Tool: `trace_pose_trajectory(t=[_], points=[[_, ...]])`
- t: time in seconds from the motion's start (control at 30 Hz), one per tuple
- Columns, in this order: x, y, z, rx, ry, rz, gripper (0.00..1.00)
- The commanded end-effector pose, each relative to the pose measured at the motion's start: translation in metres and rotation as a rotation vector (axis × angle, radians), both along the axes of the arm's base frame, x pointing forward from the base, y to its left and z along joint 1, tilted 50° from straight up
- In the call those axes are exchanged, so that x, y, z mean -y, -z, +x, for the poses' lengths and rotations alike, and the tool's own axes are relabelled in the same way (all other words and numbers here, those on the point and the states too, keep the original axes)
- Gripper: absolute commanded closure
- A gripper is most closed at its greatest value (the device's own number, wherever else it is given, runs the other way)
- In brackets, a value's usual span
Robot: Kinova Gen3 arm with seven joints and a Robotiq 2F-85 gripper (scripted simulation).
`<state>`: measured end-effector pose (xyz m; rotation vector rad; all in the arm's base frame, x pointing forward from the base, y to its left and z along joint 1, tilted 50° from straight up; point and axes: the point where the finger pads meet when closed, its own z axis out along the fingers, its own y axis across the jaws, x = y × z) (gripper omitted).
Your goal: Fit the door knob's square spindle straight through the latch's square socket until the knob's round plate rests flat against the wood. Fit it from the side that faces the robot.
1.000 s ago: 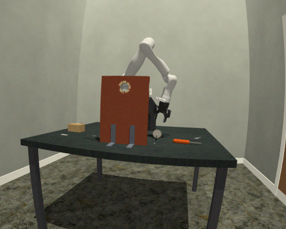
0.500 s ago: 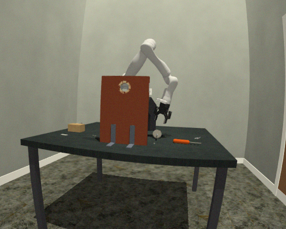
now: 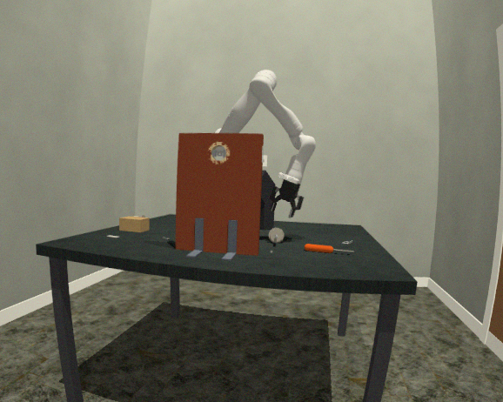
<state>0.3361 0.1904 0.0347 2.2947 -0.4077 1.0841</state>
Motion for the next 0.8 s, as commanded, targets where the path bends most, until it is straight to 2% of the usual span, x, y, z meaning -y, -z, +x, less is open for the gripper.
trace_pose_trajectory(t=[0.0,0.1,0.47,0.7,0.77], points=[[0.0003,0.0026,0.0005,-0.025,-0.019,-0.043,0.1],[0.0003,0.004,0.0016,-0.038,-0.03,-0.064,0.1],[0.0001,0.009,0.0057,-0.042,-0.034,-0.071,0.1],[0.0002,0.01,0.0066,-0.086,-0.079,-0.146,0.1],[0.0002,0.01,0.0066,-0.086,-0.079,-0.146,0.1]])
